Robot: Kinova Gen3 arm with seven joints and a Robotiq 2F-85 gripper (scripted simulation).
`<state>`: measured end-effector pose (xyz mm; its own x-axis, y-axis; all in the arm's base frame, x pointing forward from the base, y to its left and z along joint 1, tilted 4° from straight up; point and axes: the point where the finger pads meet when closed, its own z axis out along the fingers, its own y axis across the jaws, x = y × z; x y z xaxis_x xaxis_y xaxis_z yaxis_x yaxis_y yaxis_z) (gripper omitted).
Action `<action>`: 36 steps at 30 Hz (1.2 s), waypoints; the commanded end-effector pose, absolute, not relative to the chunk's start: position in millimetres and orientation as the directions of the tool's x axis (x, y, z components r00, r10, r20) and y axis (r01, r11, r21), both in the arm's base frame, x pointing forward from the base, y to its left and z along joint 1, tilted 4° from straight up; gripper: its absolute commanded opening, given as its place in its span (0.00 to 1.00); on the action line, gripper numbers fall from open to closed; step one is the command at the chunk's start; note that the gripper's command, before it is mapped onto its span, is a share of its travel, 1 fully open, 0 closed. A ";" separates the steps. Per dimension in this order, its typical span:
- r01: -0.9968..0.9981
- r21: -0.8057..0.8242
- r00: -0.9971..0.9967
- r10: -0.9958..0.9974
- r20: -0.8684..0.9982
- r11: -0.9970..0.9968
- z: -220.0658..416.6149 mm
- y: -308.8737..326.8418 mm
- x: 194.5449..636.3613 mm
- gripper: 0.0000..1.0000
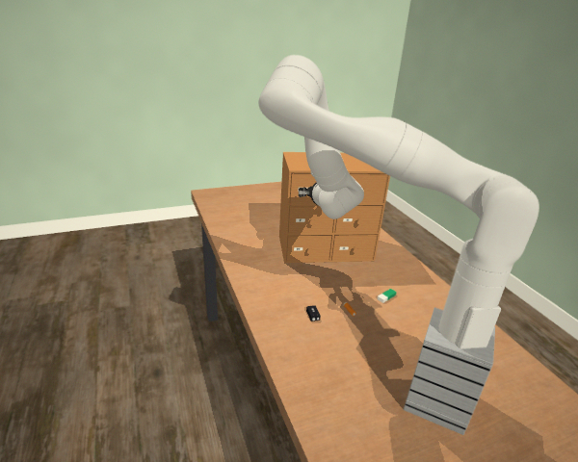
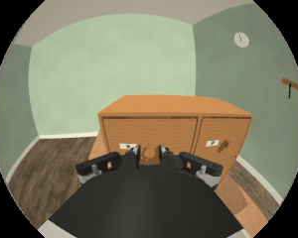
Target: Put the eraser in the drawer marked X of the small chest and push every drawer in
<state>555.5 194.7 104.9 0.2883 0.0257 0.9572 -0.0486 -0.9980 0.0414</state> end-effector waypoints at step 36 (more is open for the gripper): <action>-0.049 0.040 0.287 0.025 0.958 -0.998 105.8 194.8 555.6 0.13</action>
